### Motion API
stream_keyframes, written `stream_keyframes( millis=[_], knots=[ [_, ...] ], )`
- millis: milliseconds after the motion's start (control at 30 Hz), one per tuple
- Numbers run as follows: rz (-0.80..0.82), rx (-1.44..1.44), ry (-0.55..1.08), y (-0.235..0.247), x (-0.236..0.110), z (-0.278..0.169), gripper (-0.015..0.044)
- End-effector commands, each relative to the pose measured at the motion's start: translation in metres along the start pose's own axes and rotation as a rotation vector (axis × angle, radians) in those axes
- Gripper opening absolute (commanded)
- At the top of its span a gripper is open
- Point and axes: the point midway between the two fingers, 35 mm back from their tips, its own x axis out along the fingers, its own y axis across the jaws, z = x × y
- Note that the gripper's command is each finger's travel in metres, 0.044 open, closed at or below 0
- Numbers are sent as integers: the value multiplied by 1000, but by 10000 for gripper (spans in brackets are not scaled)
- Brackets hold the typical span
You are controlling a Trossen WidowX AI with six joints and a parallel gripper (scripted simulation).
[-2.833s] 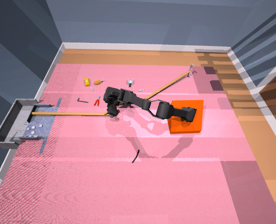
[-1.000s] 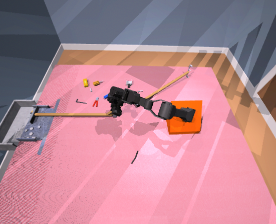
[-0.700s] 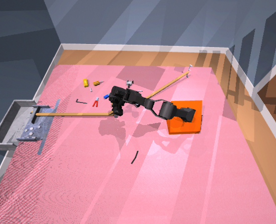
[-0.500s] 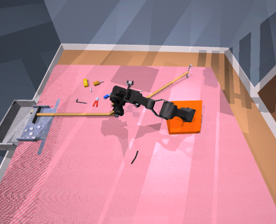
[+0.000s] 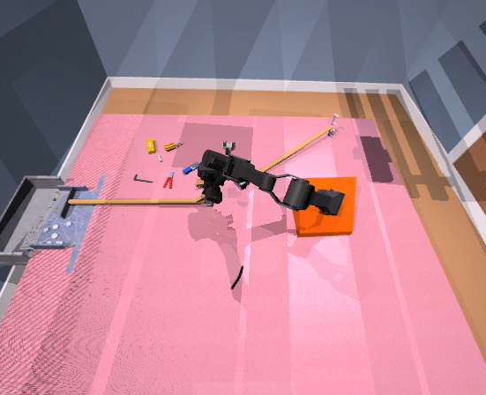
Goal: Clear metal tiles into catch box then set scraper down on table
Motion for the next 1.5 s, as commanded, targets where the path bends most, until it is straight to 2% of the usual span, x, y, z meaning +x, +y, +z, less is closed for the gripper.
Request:
stream_keyframes(
  millis=[0, 1467],
  knots=[
    [-4, 1, -13, -2, -8, 0, 0],
    [-7, 1, -14, -8, -35, -36, 0]
  ],
)
